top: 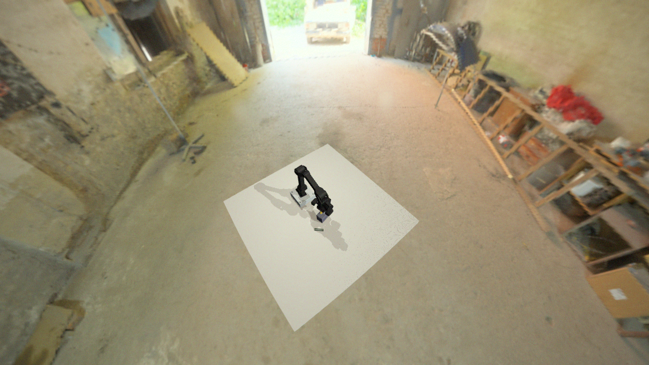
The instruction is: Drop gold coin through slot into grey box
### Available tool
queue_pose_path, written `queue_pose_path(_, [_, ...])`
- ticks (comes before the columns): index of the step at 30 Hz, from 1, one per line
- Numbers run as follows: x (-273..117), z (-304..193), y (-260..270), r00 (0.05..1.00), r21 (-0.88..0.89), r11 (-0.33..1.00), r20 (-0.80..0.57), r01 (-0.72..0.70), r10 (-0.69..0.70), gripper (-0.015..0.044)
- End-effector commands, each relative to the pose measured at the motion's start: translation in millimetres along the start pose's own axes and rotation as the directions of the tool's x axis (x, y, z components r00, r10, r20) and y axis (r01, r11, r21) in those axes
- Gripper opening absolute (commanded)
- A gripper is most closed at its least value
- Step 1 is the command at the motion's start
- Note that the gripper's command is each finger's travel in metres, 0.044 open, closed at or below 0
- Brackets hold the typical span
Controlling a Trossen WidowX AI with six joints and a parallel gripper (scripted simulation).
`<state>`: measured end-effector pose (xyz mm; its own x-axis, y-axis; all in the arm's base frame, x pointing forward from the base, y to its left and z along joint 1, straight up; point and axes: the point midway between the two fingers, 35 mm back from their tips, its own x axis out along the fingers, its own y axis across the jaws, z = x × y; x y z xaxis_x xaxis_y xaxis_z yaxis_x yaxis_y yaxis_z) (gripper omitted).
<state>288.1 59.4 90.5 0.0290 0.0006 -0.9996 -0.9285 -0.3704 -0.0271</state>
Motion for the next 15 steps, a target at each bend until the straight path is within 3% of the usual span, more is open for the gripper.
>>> queue_pose_path(1, [-0.3, 0.4, -0.3, 1.000, -0.003, 1.000, 0.001, 0.002, -0.002, 0.0000])
queue_pose_path(15, [4.0, 5.4, 4.2, 1.000, 0.008, 1.000, 0.001, 0.001, -0.001, 0.0000])
